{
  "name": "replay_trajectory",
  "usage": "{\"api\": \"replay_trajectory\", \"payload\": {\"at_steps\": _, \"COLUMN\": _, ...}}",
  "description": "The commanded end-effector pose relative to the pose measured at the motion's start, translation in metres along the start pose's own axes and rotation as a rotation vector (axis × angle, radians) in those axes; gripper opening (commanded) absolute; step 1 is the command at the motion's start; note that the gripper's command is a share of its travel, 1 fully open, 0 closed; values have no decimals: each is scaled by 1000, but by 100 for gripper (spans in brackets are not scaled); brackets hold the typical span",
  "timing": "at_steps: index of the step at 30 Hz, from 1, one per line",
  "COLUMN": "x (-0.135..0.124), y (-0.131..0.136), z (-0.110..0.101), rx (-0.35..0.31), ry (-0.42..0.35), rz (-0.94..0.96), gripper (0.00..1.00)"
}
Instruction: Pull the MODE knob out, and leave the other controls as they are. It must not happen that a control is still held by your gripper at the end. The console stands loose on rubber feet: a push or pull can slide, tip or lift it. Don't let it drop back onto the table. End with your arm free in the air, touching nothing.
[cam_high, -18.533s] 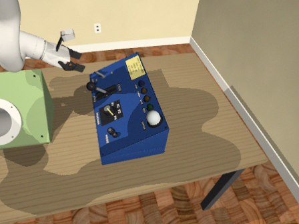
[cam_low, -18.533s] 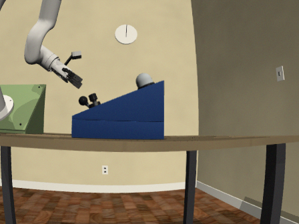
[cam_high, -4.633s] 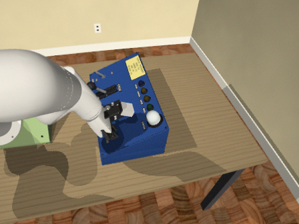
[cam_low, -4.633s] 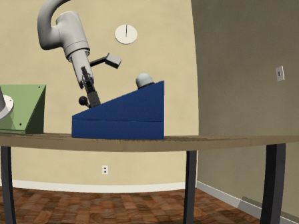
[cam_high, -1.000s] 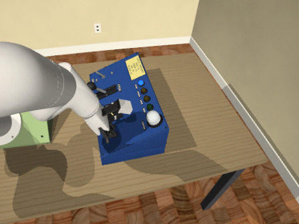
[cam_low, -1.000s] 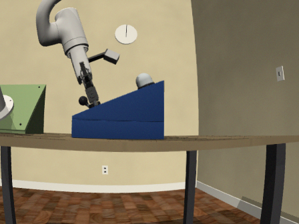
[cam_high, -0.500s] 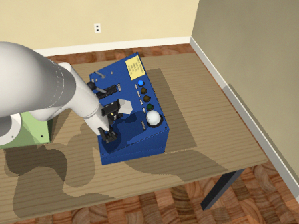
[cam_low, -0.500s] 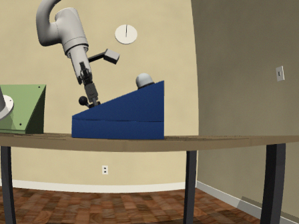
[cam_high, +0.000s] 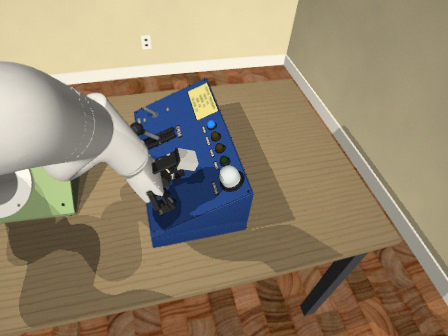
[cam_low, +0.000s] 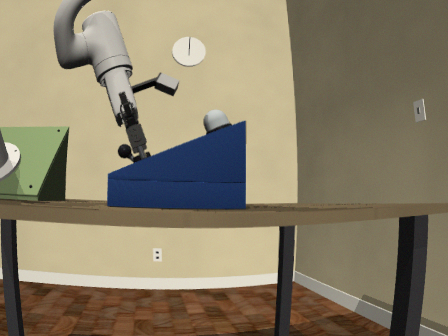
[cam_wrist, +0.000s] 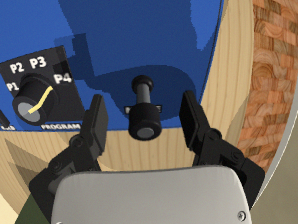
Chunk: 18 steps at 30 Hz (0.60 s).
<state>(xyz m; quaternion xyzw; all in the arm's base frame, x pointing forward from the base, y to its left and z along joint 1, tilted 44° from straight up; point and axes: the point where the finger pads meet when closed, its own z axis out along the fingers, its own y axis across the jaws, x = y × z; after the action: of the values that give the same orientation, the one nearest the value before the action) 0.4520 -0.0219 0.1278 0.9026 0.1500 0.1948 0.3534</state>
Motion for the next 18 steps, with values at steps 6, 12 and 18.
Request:
{"api": "replay_trajectory", "payload": {"at_steps": 6, "x": 1, "y": 0, "z": -34, "rx": 0, "ry": 1, "rz": 1, "gripper": 76}}
{"api": "replay_trajectory", "payload": {"at_steps": 12, "x": 1, "y": 0, "z": -72, "rx": 0, "ry": 1, "rz": 1, "gripper": 76}}
{"api": "replay_trajectory", "payload": {"at_steps": 18, "x": 1, "y": 0, "z": -110, "rx": 0, "ry": 1, "rz": 1, "gripper": 76}}
